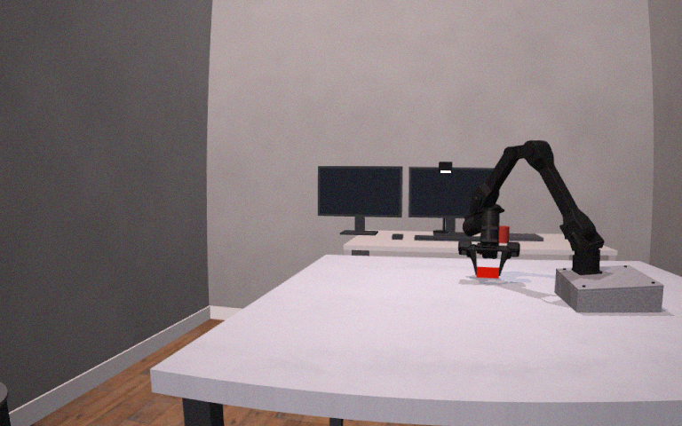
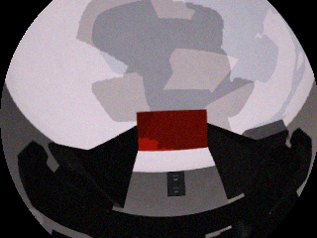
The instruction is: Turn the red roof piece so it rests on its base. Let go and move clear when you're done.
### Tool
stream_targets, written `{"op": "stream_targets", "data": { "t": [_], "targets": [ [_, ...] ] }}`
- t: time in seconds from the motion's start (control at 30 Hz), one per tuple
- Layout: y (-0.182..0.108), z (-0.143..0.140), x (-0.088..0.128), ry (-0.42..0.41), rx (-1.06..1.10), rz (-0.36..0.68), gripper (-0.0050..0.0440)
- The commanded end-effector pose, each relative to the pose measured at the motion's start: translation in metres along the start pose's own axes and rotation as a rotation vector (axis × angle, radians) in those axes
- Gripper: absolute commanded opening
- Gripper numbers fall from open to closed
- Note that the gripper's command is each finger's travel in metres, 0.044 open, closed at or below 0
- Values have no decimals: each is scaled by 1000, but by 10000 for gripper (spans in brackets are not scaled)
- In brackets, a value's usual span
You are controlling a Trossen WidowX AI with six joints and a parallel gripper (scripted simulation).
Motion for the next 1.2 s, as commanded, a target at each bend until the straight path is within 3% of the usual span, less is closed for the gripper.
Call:
{"op": "stream_targets", "data": {
  "t": [0.0, 0.23, 0.5, 0.63, 0.97, 1.03, 1.17],
  "targets": [
    [0, 4, 5, 10, 17, -11, 290],
    [-8, 2, 8, 14, 17, -60, 290],
    [-19, 1, 6, 21, 15, -201, 290],
    [-32, 1, 1, 29, 13, -380, 290],
    [-69, -1, -29, 54, 10, -963, 290],
    [-69, -1, -29, 54, 10, -963, 290],
    [-76, -3, -55, 48, 4, -1265, 290]
  ]
}}
Point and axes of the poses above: the point midway between the two fingers, 35 mm back from their tips, its own x axis back along the fingers, its own z axis across the jaws, y = z × x, the point moved 5 cm from there along x, back along the fingers, and after that the axes turned 2 degrees about -x, right-handed, at the moved point
